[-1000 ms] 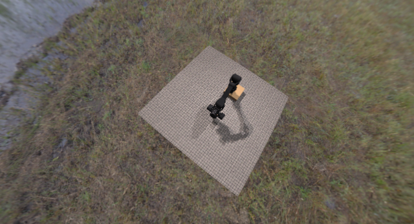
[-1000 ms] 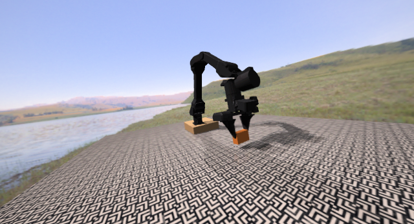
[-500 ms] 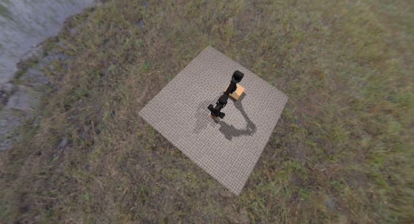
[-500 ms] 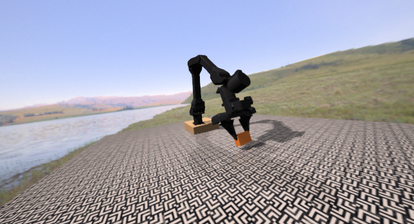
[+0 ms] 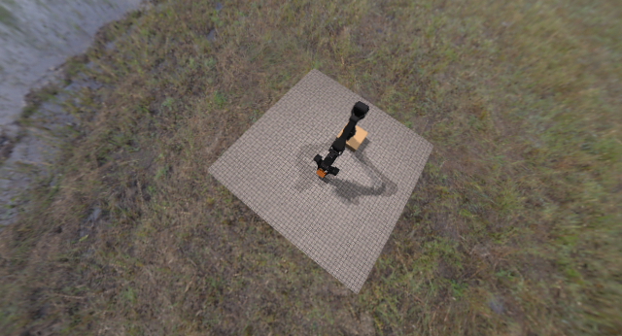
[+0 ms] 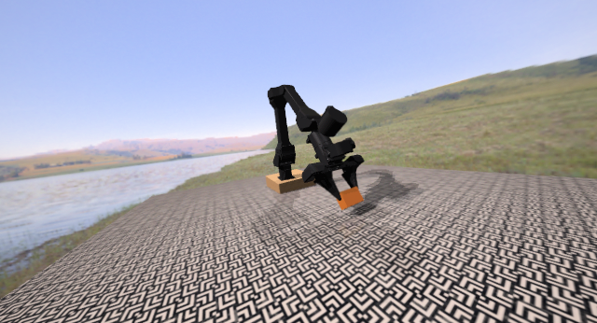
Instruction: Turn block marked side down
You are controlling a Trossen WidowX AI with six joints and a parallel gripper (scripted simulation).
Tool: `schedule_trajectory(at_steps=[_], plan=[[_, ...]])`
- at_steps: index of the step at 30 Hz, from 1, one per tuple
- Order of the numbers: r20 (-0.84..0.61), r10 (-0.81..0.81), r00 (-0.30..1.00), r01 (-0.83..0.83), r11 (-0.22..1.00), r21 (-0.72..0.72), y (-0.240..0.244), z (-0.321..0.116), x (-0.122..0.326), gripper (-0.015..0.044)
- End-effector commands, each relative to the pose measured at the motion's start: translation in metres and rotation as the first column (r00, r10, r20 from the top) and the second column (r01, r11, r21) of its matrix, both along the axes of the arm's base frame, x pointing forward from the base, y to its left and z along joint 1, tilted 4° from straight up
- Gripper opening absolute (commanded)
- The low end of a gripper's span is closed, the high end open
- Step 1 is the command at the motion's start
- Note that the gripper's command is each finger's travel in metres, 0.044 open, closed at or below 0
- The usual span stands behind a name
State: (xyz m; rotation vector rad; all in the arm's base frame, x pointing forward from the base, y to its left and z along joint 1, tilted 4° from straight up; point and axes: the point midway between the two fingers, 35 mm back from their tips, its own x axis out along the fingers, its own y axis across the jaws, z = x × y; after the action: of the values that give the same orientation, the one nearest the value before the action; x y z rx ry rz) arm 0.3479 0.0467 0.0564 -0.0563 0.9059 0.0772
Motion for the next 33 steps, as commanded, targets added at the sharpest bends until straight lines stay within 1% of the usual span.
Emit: schedule_trajectory(at_steps=[1,17,33], plan=[[0.025,0.002,1.0,-0.002,1.0,-0.004,-0.001,-0.002,-0.001,0.0],[0.229,0.012,0.973,-0.015,1.0,0.012,0.002,-0.034,0.021,0.0],[0.419,0.008,0.908,-0.021,0.999,0.028,0.001,-0.048,0.017,0.0]])
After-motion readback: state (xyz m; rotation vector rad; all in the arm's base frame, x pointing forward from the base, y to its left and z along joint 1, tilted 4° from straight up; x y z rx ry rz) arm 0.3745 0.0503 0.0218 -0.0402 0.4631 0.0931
